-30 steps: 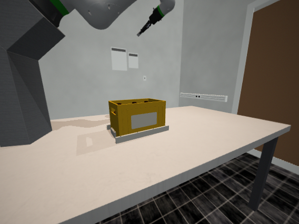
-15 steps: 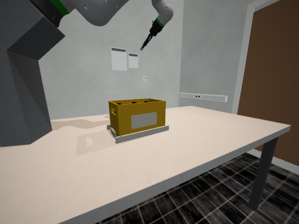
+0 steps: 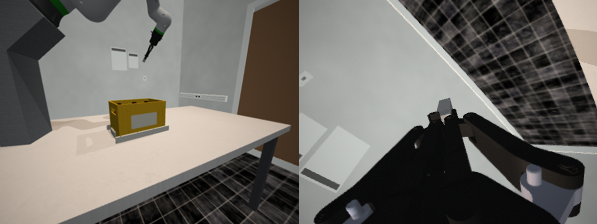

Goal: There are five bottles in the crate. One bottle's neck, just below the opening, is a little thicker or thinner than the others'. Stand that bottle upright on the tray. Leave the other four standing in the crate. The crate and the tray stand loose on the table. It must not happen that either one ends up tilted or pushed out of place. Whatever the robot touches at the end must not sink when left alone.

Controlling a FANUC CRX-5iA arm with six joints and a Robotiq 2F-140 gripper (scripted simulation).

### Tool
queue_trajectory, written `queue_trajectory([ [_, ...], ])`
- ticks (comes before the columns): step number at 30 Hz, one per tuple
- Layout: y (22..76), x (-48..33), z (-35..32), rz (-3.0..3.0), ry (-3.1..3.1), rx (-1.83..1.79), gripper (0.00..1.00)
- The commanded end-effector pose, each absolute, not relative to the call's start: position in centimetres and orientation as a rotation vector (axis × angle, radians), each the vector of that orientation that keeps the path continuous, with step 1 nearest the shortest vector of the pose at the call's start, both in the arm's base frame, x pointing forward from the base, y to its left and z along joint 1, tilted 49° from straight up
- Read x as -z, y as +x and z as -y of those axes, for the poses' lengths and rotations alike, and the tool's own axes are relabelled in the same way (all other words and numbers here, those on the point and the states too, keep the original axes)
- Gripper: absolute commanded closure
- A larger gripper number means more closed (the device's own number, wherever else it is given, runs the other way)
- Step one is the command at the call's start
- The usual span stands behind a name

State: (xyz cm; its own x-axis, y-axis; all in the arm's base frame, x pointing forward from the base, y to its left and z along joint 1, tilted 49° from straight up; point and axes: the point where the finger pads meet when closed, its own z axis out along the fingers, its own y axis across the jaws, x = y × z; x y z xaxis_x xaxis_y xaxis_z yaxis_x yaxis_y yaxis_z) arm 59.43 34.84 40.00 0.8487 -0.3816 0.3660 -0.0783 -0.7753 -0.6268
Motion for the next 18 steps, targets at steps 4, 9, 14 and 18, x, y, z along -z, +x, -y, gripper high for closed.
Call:
queue_trajectory([
  [4, 61.4, -37.4, -31.0, -0.394, -2.408, 0.717, 0.90],
  [9, 63.0, -34.1, -26.0, -0.467, -2.421, 0.793, 0.90],
  [14, 63.8, -31.5, -22.0, -0.524, -2.432, 0.849, 0.90],
  [18, 64.1, -29.5, -18.7, -0.570, -2.441, 0.892, 0.90],
])
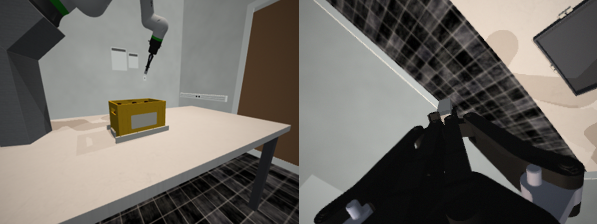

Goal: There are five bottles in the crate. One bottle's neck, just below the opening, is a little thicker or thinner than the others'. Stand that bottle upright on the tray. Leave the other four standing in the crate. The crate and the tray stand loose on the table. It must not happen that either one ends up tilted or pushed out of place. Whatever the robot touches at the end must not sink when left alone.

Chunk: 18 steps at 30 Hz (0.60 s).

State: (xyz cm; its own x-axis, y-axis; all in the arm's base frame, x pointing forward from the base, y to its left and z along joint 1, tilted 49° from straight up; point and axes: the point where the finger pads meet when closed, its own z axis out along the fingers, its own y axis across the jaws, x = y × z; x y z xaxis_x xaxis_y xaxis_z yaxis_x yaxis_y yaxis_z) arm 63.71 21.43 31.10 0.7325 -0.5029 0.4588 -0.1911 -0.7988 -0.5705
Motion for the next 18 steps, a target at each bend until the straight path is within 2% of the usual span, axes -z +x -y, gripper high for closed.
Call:
queue_trajectory([
  [1, 64.2, -29.1, -17.9, -0.581, -2.444, 0.903, 0.90],
  [3, 64.2, -29.1, -17.9, -0.581, -2.444, 0.903, 0.90],
  [4, 64.2, -27.7, -15.5, -0.614, -2.451, 0.933, 0.90],
  [18, 62.4, -21.4, -4.6, -0.774, -2.484, 1.062, 0.90],
])
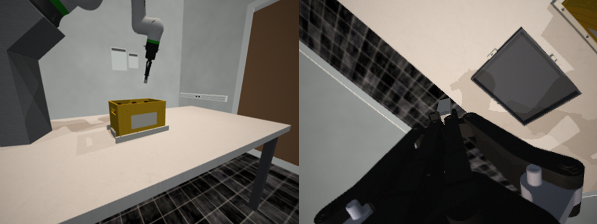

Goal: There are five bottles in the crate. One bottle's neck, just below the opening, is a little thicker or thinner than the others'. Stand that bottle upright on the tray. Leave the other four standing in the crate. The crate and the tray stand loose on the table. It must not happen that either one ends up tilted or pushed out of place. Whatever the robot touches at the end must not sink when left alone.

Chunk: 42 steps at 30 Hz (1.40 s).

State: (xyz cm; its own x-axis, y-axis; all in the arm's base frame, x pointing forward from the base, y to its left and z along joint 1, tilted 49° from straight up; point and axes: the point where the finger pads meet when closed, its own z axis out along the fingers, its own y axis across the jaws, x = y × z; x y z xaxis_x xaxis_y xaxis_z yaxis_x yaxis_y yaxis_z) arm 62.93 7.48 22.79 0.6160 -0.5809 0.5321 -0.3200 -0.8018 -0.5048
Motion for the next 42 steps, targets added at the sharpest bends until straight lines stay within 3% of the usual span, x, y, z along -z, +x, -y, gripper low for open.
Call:
queue_trajectory([
  [1, 62.4, -21.4, -4.6, -0.774, -2.484, 1.062, 0.90],
  [19, 56.6, -14.6, 7.6, -0.977, -2.527, 1.192, 0.90],
  [30, 50.2, -10.2, 15.4, -1.134, -2.560, 1.267, 0.90],
  [42, 47.5, -8.8, 17.8, -1.191, -2.571, 1.289, 0.90],
])
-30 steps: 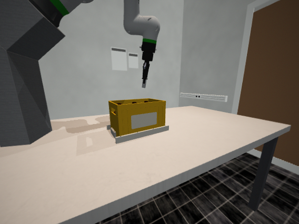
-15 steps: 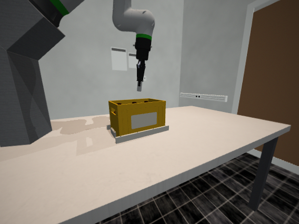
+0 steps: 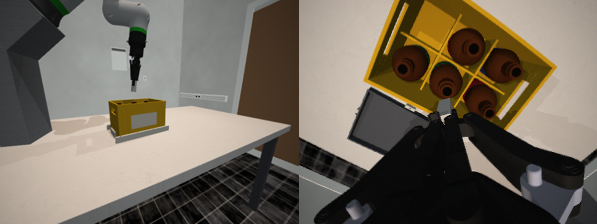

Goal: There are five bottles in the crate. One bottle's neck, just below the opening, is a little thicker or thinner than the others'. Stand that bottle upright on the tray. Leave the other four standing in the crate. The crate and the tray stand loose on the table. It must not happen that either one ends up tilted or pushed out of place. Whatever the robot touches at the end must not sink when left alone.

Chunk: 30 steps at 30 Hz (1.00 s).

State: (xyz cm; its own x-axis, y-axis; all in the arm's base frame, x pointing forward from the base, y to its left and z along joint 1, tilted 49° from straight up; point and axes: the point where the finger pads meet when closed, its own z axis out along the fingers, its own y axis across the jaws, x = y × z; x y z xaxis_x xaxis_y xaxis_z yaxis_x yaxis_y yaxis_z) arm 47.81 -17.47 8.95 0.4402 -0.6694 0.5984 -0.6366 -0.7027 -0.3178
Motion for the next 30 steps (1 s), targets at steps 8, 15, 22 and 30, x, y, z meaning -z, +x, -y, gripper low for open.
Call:
queue_trajectory([
  [8, 47.47, -8.76, 17.87, -1.192, -2.571, 1.289, 0.56],
  [15, 47.47, -8.76, 17.87, -1.192, -2.571, 1.289, 0.56],
  [22, 47.47, -8.76, 17.87, -1.192, -2.571, 1.289, 0.56],
  [30, 47.47, -8.76, 17.87, -1.192, -2.571, 1.289, 0.56],
])
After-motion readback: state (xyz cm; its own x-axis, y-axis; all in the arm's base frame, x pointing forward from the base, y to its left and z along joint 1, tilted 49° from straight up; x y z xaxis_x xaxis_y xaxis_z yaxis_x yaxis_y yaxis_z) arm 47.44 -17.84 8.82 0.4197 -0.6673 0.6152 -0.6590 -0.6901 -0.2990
